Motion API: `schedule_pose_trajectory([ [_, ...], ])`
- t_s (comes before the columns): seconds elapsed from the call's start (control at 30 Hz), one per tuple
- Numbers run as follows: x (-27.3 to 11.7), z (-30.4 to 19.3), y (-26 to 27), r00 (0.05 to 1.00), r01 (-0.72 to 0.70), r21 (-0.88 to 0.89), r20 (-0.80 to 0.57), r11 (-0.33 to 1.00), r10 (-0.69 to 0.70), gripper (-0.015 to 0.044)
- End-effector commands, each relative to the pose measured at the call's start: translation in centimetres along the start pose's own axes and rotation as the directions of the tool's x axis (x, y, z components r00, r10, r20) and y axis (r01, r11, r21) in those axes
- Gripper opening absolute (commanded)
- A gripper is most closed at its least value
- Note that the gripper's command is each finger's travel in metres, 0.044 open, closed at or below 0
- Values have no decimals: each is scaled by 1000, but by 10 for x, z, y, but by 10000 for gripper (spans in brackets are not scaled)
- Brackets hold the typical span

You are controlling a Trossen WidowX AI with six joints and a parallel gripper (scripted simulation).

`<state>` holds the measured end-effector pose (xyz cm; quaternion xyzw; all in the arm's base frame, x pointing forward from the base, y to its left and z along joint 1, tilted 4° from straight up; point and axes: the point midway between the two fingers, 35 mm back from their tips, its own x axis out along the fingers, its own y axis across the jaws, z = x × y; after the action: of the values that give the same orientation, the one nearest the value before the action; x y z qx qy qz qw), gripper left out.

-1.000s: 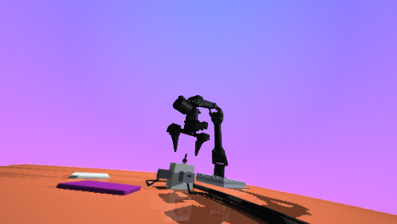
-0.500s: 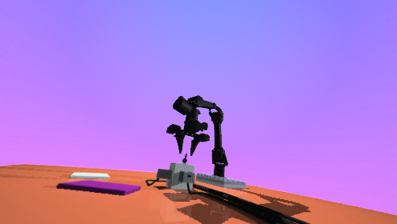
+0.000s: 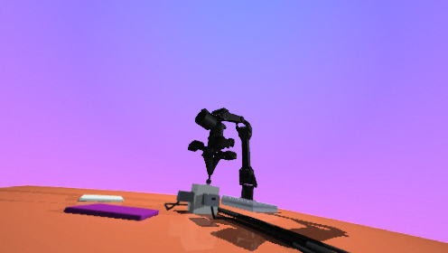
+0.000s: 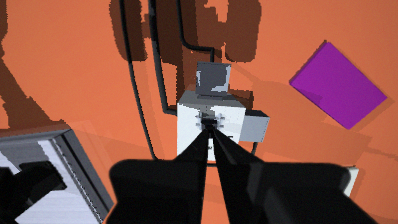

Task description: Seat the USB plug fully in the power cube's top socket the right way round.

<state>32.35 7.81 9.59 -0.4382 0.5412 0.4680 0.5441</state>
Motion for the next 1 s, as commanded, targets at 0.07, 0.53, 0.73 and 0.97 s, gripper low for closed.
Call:
schedule_pose_trajectory([
  [0.07, 0, 0, 0, 1000, 0, 0, 0, 1000, 0, 0],
  [0.53, -5, 0, 0, 1000, 0, 0, 0, 1000, 0, 0],
  [0.73, -9, 0, 0, 1000, 0, 0, 0, 1000, 0, 0],
  [0.97, -14, 0, 0, 1000, 0, 0, 0, 1000, 0, 0],
])
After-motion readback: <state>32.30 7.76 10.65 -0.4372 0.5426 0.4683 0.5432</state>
